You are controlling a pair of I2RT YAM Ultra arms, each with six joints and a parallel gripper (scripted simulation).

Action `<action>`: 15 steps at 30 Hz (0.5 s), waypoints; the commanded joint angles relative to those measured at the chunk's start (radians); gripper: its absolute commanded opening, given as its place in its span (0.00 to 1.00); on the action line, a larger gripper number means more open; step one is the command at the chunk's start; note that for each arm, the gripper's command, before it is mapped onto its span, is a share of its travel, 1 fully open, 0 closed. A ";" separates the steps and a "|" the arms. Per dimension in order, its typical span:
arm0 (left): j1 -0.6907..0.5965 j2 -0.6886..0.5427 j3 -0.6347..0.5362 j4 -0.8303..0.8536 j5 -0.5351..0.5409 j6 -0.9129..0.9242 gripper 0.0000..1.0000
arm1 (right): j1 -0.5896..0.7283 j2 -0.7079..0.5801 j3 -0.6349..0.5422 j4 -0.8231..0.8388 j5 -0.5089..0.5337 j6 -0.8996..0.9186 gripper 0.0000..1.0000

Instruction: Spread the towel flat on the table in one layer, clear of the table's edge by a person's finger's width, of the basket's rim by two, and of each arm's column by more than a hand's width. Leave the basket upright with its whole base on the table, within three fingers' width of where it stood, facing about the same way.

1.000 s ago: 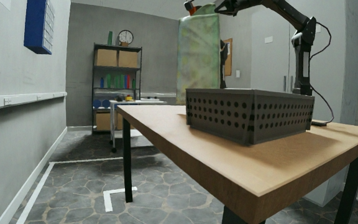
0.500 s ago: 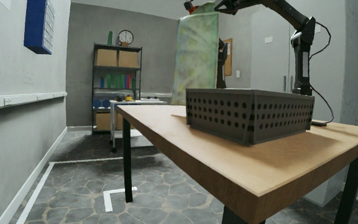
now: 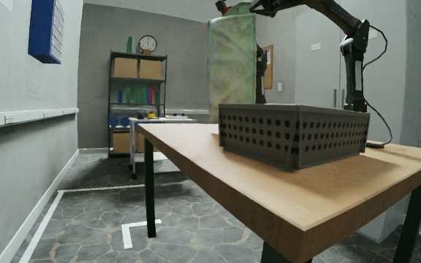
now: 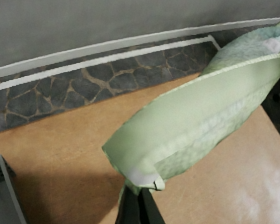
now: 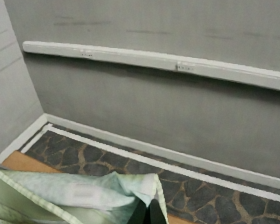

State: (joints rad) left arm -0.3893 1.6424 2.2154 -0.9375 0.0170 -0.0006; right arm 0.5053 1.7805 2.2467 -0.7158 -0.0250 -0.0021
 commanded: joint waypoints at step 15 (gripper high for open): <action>0.113 0.159 0.064 0.254 -0.028 -0.001 0.00 | -0.053 0.135 -0.202 0.637 0.026 0.007 0.00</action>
State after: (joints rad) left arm -0.2878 1.7878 2.2238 -0.7227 0.0143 -0.0006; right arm 0.4740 1.9114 2.1036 -0.2852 -0.0261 -0.0017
